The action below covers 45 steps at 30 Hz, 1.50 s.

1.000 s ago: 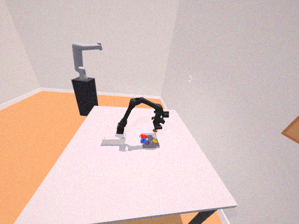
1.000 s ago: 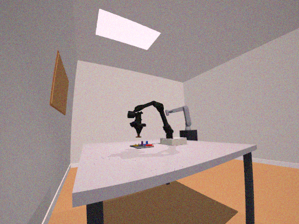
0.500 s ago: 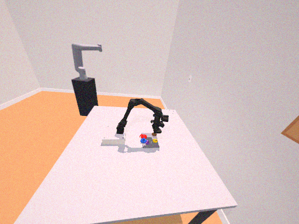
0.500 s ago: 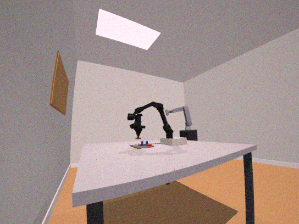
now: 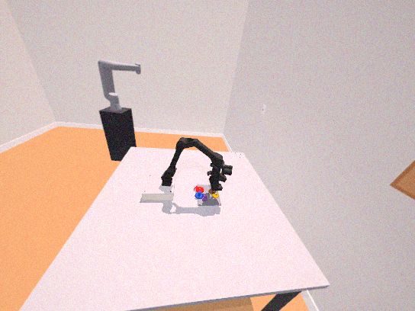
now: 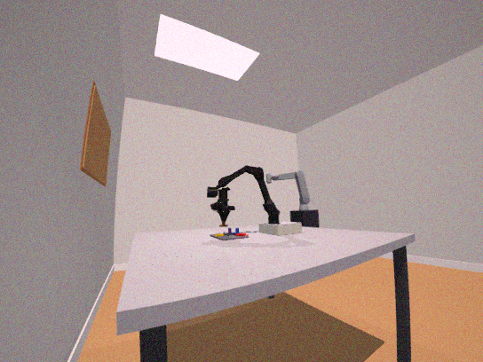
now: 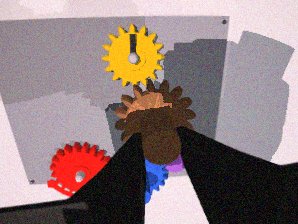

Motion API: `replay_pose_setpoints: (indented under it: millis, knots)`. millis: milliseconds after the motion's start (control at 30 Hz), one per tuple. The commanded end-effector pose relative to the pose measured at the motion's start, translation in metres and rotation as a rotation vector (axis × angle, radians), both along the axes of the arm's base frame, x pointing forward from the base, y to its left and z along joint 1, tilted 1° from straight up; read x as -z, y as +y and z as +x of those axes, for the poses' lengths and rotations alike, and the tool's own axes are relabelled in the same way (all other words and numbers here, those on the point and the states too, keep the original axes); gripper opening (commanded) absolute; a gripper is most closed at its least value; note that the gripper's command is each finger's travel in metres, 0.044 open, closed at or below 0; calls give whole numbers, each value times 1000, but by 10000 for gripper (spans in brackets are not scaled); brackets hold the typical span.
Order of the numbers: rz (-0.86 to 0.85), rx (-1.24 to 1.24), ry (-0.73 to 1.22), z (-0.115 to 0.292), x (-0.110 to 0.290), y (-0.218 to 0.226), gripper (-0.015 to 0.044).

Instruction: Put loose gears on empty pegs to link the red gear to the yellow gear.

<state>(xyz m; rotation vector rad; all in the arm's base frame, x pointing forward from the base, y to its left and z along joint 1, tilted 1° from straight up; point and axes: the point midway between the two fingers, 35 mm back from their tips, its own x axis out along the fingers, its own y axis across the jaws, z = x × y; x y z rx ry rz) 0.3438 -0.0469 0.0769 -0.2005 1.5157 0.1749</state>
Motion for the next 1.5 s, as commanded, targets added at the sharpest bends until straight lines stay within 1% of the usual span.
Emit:
replay_pose_setpoints:
  millis: [0,133,867,1267,1467]
  knots:
    - [3,-5,-1,-4,3,-7,0]
    - [2,-6,-1,-7,6,-13,0]
    - [2,-8,-1,-7,6,-12,0]
    - [-5,-158,0,-7,20,-12,0]
    - [-6,-165,1,-6,28,-13,0]
